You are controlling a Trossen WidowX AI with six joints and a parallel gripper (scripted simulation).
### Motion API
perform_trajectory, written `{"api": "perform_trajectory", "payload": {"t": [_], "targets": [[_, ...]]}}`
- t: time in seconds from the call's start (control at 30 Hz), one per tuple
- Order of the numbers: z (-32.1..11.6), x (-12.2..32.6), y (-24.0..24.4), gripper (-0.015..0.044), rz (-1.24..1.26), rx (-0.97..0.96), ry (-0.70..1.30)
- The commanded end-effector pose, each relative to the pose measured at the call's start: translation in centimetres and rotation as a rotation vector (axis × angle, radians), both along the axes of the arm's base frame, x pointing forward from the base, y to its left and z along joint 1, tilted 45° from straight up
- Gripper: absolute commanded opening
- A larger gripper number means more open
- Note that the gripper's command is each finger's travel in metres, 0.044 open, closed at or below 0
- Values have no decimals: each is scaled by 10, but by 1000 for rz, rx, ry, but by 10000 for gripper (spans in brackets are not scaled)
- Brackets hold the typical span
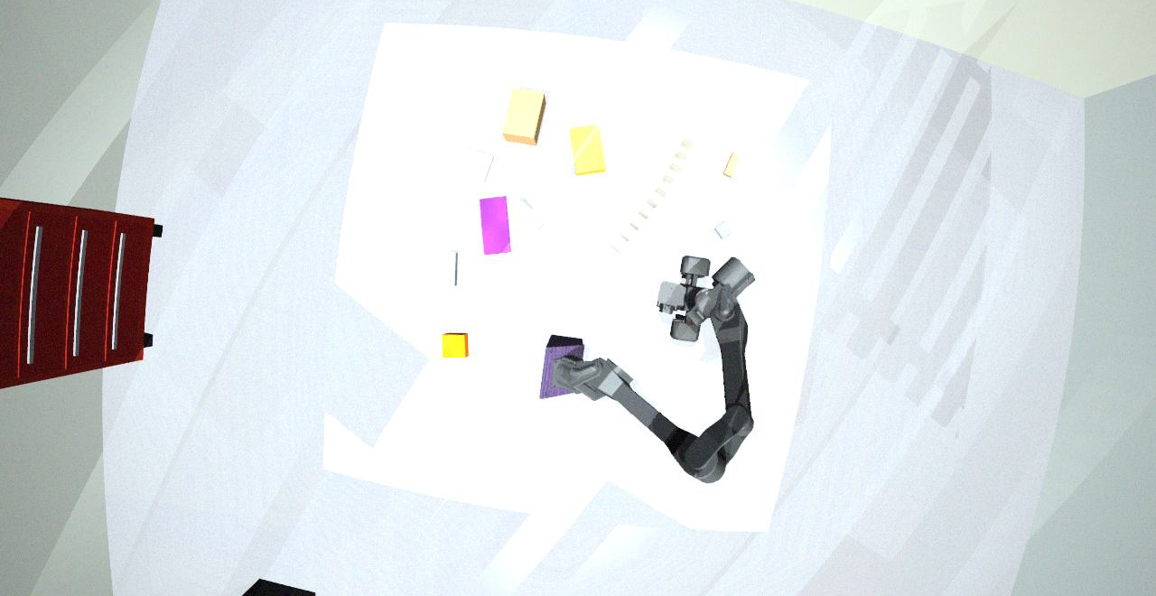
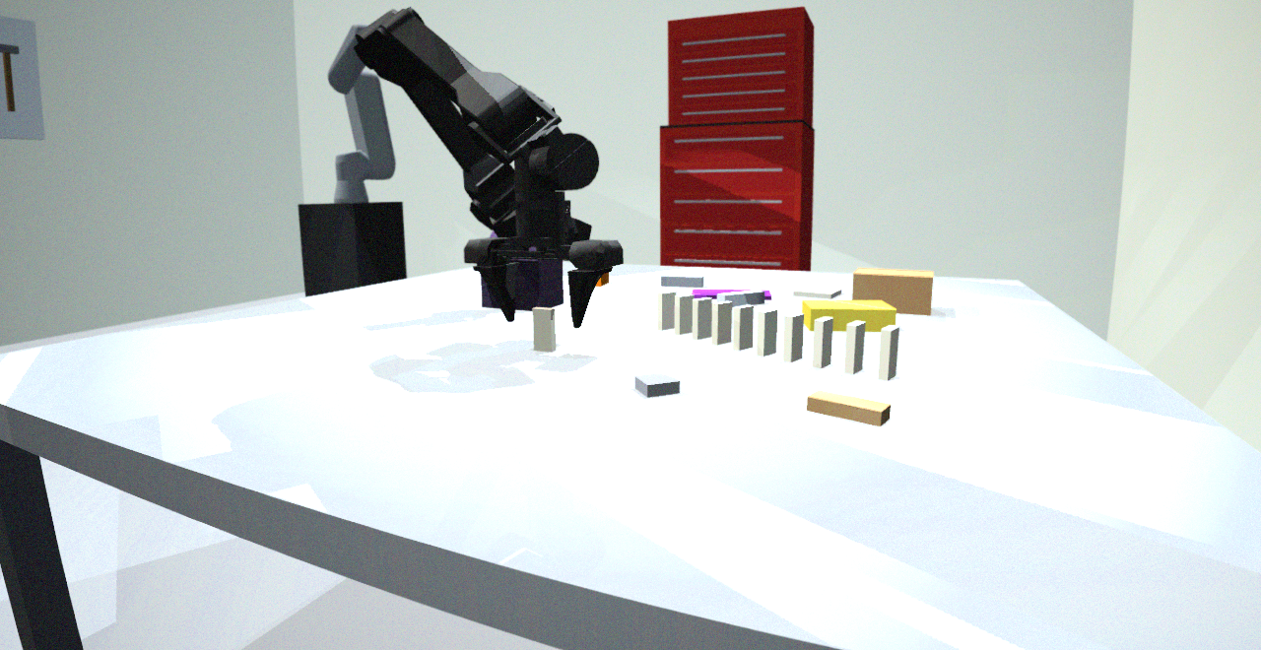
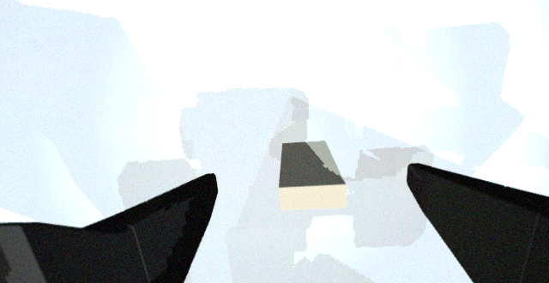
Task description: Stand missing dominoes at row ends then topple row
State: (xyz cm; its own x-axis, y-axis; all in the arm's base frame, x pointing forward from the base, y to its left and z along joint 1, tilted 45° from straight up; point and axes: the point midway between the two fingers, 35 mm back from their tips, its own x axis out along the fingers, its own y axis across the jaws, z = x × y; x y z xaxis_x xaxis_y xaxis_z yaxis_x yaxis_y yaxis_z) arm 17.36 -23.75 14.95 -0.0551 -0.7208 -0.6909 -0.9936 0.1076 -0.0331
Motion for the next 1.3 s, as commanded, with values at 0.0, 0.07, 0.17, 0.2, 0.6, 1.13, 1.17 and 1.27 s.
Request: {"api": "perform_trajectory", "payload": {"t": [0.0,0.07,0.17,0.2,0.6,1.13,1.17,1.27], "targets": [[-5,0,-3,440,6,5,5],[-6,0,-3,414,6,5,5],[-6,0,-3,335,6,5,5],[-6,0,-3,309,6,5,5],[-6,0,-3,107,6,5,5],[37,23,41,107,35,17,-55],[44,22,50,107,28,23,-46],[72,13,80,107,6,23,-12]]}}
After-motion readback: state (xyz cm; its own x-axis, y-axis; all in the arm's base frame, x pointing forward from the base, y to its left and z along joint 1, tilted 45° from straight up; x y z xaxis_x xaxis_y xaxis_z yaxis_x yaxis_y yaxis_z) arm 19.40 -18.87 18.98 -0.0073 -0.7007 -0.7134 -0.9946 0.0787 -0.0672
